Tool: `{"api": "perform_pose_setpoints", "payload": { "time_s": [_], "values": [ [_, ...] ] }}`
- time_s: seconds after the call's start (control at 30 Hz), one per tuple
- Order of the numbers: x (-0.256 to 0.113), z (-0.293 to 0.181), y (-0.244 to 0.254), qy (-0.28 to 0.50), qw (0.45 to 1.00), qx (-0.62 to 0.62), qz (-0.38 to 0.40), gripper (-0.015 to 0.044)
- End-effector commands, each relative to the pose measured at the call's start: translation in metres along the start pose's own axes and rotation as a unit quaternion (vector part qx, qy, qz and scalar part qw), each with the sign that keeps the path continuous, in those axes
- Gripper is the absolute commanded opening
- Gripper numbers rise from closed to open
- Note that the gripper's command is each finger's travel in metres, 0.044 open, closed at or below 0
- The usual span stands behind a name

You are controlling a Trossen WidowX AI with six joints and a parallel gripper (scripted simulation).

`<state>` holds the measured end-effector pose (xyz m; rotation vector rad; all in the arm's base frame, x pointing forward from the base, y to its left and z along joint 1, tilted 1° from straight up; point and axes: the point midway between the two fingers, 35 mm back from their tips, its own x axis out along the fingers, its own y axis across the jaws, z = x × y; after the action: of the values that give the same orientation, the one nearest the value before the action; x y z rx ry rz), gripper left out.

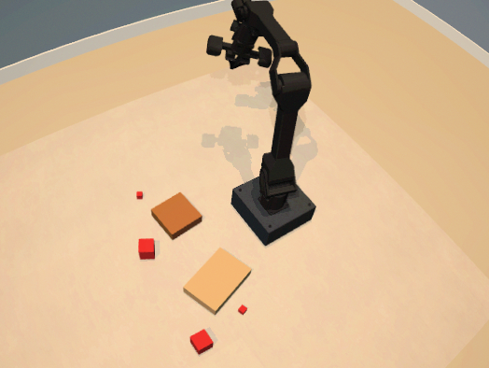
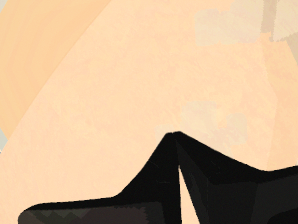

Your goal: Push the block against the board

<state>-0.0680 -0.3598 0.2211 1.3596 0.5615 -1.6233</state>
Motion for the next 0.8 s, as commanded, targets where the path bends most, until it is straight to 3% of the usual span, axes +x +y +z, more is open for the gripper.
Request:
{"api": "perform_pose_setpoints", "payload": {
  "time_s": [0.0,0.27,0.63,0.77],
  "values": [
    [0.022,-0.018,0.026,0.028,0.999,-0.021,0.001,0.0],
    [0.075,-0.116,0.124,0.103,0.988,-0.119,0.006,0.0],
    [0.093,-0.174,0.157,0.136,0.969,-0.204,0.011,0.0],
    [0.108,-0.234,0.179,0.154,0.957,-0.244,-0.004,0.0]
  ]
}}
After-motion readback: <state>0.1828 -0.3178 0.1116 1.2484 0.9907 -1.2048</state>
